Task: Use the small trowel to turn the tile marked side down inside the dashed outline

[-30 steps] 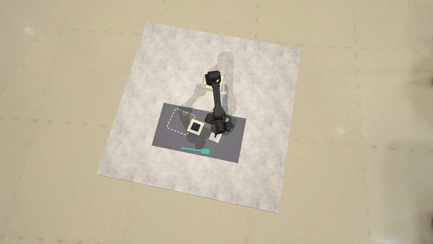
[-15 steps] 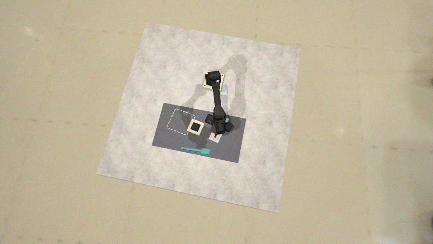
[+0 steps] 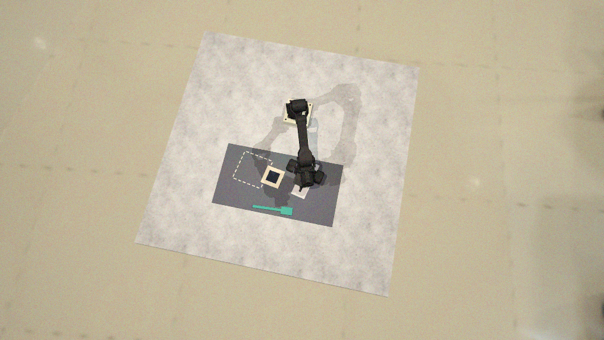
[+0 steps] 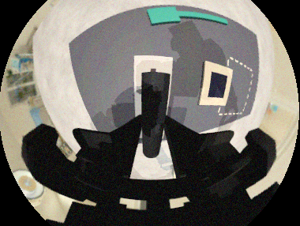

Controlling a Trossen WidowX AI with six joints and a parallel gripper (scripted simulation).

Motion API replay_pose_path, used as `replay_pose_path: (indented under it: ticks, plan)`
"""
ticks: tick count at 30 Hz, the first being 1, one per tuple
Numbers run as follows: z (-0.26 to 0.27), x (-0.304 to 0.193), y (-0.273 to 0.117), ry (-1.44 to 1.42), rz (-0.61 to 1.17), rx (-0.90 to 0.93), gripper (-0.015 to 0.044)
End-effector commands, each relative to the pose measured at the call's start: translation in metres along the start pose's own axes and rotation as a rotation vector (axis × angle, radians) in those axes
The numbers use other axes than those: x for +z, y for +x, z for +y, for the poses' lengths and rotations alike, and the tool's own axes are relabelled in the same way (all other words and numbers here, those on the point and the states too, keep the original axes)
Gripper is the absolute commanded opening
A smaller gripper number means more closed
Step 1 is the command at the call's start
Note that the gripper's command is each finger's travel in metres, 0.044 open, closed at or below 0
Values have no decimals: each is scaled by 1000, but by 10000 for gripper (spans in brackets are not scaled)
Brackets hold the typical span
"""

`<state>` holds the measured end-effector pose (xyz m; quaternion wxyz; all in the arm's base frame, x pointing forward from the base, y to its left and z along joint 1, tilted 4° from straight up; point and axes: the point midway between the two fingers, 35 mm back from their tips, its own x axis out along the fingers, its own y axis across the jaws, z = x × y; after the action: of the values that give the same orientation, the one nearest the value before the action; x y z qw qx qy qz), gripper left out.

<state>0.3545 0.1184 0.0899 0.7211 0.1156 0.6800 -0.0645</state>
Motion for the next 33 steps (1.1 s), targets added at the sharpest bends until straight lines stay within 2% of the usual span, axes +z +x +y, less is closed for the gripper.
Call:
replay_pose_path:
  ticks: [1, 5, 33]
  plan:
    - [-1, 0, 1, 5, 2, -2, 130]
    - [-1, 0, 1, 48, 2, -2, 130]
    - [-1, 0, 1, 869, 1, -3, 130]
